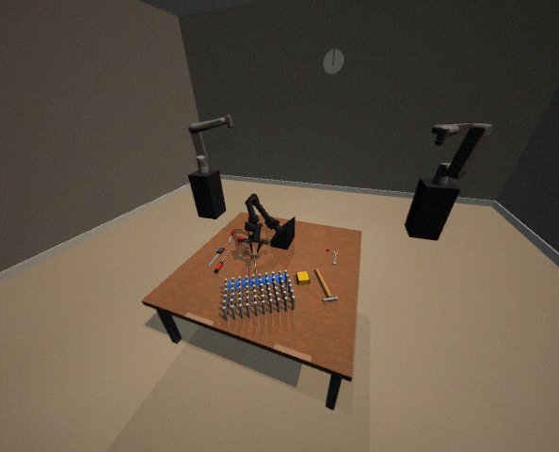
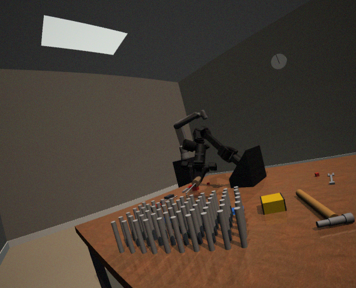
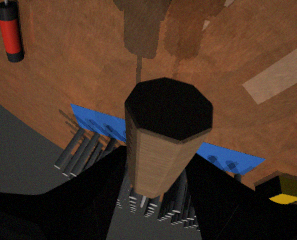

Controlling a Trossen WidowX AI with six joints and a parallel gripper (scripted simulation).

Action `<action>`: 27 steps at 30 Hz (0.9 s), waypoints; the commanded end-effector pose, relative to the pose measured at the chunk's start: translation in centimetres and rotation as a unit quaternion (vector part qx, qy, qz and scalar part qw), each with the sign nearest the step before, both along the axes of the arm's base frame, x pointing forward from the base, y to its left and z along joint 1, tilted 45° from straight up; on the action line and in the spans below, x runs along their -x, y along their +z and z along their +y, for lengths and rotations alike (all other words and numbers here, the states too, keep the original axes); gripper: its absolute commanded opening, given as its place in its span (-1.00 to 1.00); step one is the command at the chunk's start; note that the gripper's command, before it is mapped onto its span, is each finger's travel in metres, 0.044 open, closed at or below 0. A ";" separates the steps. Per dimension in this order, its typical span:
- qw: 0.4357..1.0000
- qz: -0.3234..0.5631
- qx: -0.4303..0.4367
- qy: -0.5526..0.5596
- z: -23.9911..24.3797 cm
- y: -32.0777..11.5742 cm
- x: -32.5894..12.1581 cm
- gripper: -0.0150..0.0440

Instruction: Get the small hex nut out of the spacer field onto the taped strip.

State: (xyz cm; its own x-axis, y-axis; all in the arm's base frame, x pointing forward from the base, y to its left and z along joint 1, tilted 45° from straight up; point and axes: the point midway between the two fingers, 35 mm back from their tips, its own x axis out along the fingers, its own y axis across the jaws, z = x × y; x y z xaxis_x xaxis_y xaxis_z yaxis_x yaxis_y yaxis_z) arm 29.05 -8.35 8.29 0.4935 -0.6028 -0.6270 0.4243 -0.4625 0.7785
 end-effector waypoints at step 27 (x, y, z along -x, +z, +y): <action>1.000 -0.003 0.017 0.012 -6.1 -5.5 2.0 -0.49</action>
